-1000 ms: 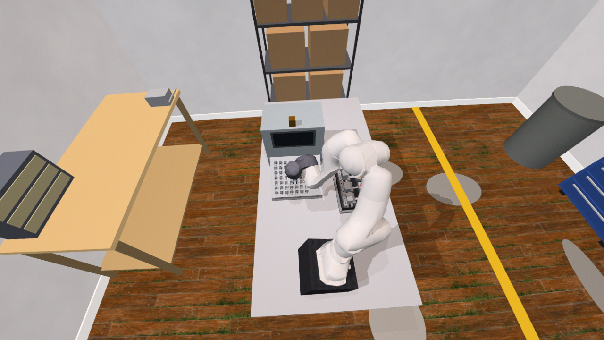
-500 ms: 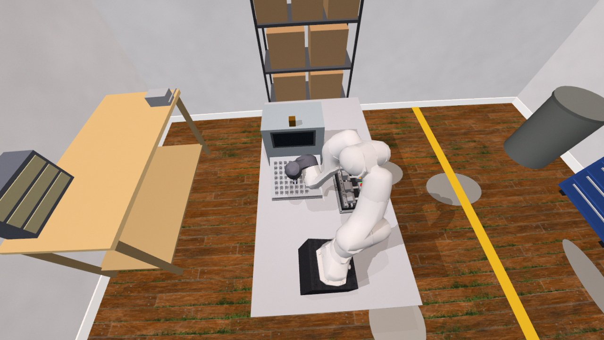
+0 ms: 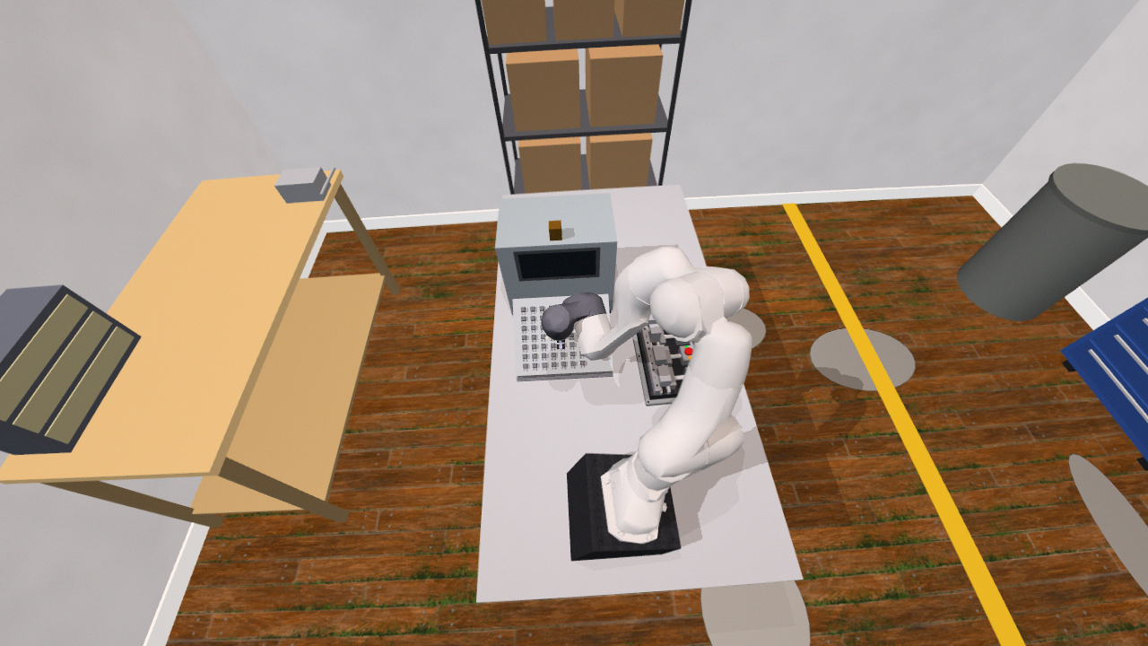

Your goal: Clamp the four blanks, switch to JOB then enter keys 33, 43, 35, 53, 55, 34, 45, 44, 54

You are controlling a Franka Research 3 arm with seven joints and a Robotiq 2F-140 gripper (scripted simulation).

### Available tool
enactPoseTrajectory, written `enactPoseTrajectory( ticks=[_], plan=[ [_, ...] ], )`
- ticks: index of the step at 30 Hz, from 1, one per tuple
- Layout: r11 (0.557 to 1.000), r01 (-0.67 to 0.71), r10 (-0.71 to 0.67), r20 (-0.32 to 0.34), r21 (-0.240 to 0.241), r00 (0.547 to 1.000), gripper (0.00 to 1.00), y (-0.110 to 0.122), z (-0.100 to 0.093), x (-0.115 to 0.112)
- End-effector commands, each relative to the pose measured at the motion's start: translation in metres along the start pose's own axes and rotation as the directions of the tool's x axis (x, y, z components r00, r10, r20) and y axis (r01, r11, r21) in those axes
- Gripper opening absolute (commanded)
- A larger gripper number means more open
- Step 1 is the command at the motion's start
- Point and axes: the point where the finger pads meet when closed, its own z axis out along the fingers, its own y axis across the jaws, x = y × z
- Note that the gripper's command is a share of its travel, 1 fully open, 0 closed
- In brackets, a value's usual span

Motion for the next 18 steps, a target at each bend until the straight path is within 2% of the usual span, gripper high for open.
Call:
enactPoseTrajectory(
  ticks=[1,14,18],
  plan=[
    [1.000,0.011,-0.011,-0.004,-0.001,1.000,0.00,0.000,-0.006,0.000],
    [1.000,0.011,-0.011,-0.004,-0.001,1.000,0.00,0.000,-0.011,0.000],
    [1.000,0.011,-0.011,-0.004,-0.001,1.000,0.00,-0.015,-0.011,-0.008]
  ],
)
